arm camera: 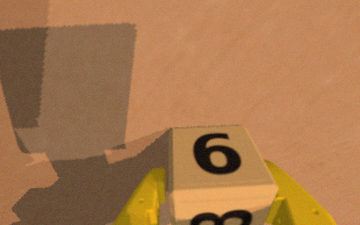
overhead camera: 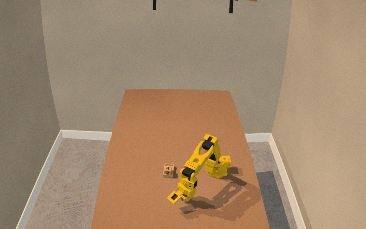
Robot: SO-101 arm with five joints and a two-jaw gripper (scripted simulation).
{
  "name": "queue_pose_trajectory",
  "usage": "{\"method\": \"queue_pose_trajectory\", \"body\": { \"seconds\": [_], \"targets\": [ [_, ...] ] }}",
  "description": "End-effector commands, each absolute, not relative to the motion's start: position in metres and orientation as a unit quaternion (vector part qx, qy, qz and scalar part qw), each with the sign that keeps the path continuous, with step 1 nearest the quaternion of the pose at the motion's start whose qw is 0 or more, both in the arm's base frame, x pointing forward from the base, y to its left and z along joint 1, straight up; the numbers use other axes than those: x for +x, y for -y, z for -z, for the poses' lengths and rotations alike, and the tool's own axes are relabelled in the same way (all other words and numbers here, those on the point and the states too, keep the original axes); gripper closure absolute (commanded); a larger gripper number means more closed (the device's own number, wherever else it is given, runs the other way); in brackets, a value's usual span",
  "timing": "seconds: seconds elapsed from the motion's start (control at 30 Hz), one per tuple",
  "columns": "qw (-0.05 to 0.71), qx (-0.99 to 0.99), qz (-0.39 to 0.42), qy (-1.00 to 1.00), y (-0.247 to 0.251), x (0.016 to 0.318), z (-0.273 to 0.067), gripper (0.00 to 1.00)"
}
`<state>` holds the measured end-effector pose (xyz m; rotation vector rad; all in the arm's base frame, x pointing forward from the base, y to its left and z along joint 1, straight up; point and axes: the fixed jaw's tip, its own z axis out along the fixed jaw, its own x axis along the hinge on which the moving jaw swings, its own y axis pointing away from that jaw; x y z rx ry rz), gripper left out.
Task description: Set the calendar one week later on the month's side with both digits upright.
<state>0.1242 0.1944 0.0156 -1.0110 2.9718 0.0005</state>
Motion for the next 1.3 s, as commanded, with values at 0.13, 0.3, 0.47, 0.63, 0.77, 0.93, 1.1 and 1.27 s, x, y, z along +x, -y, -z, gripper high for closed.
{"method": "queue_pose_trajectory", "body": {
  "seconds": [0.13,0.3,0.47,0.63,0.77,0.93,1.1,1.27],
  "targets": [
    [0.022,-0.323,-0.016,-0.946,-0.1969,0.1301,-0.0244,0.83],
    [0.022,-0.323,-0.016,-0.946,-0.1965,0.1303,-0.0244,0.84],
    [0.022,-0.323,-0.016,-0.946,-0.1965,0.1303,-0.0244,0.84],
    [0.022,-0.323,-0.016,-0.946,-0.1965,0.1303,-0.0244,0.87],
    [0.022,-0.323,-0.016,-0.946,-0.1965,0.1303,-0.0244,0.95],
    [0.022,-0.323,-0.016,-0.946,-0.1965,0.1303,-0.0244,1.0],
    [0.022,-0.323,-0.016,-0.946,-0.1965,0.1303,-0.0245,1.0],
    [0.022,-0.323,-0.016,-0.946,-0.1973,0.1303,-0.0287,1.0]
  ]
}}
